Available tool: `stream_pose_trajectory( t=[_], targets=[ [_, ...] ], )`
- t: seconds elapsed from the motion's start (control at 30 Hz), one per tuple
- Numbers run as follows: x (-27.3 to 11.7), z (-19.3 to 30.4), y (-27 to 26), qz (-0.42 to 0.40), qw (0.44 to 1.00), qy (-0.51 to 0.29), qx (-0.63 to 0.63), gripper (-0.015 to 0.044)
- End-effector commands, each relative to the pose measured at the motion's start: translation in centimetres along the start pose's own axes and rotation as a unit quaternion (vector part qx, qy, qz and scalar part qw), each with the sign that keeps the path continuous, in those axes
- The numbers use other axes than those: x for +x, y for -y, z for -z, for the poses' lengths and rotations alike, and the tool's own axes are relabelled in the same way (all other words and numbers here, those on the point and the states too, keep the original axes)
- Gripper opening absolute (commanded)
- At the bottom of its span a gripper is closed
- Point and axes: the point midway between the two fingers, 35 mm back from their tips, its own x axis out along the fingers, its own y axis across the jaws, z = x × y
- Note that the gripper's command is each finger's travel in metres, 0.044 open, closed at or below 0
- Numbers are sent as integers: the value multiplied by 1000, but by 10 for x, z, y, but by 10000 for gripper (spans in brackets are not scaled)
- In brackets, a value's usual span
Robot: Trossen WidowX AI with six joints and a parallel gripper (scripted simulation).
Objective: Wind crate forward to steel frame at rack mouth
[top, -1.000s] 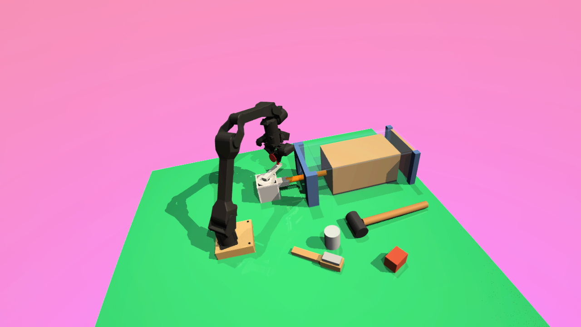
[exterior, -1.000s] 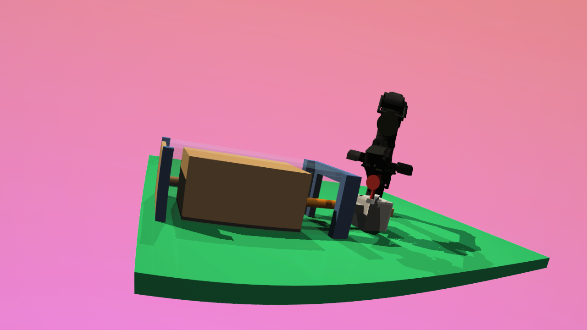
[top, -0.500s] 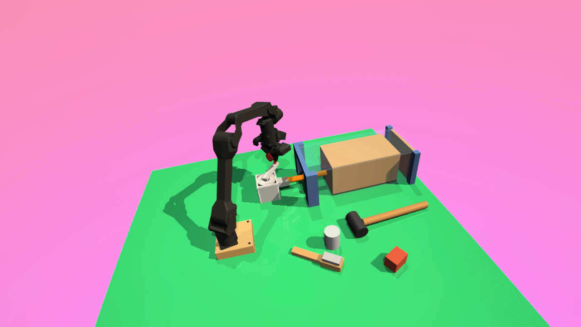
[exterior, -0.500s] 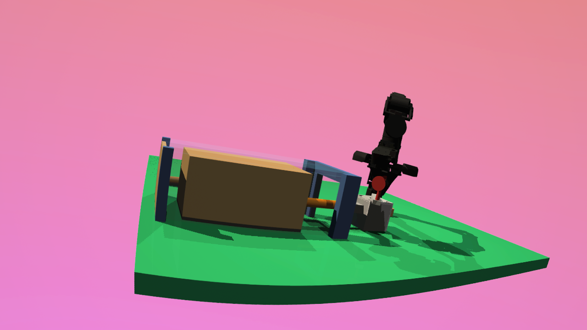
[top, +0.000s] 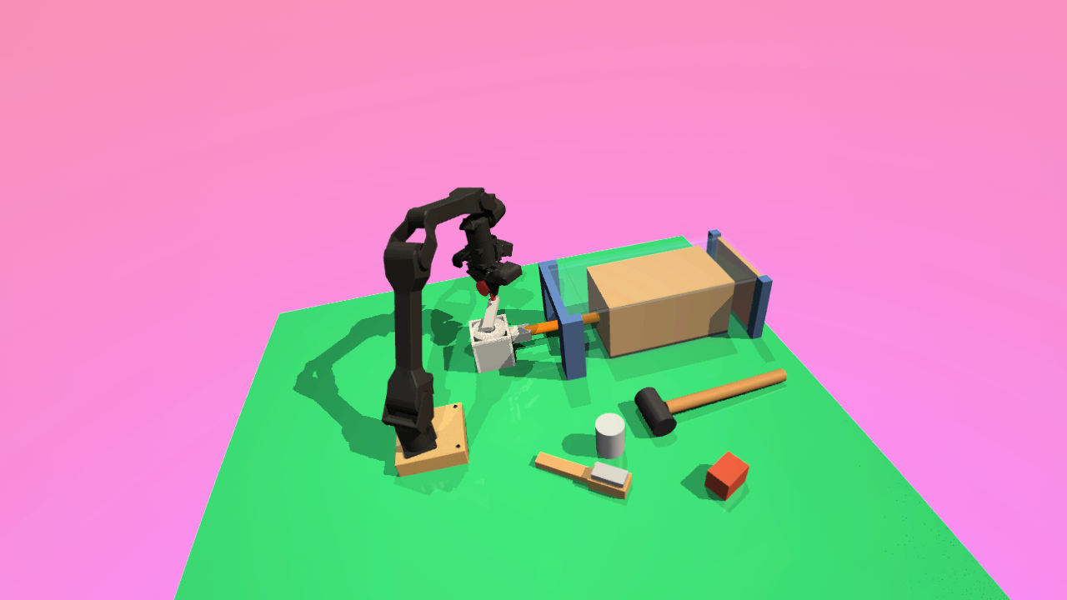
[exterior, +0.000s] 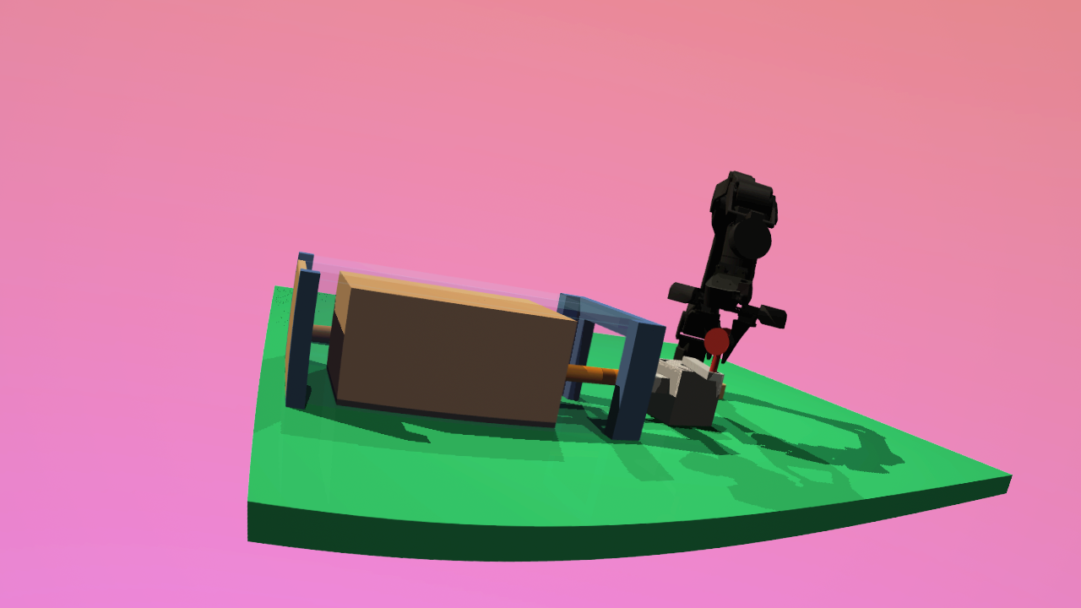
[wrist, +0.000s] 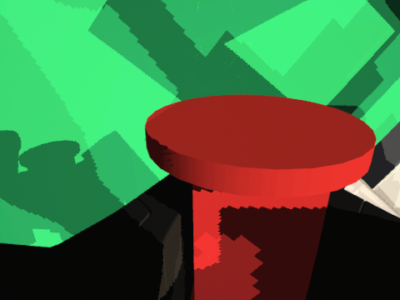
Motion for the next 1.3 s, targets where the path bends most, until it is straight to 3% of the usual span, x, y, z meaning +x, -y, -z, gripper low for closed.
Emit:
stream_pose_trajectory(
  t=[0.0, 1.27],
  targets=[
    [1, 15, -15, -11, 1000, -14, -7, 0],
    [0, 69, -37, -12, 1000, -17, -7, 0]
  ],
)
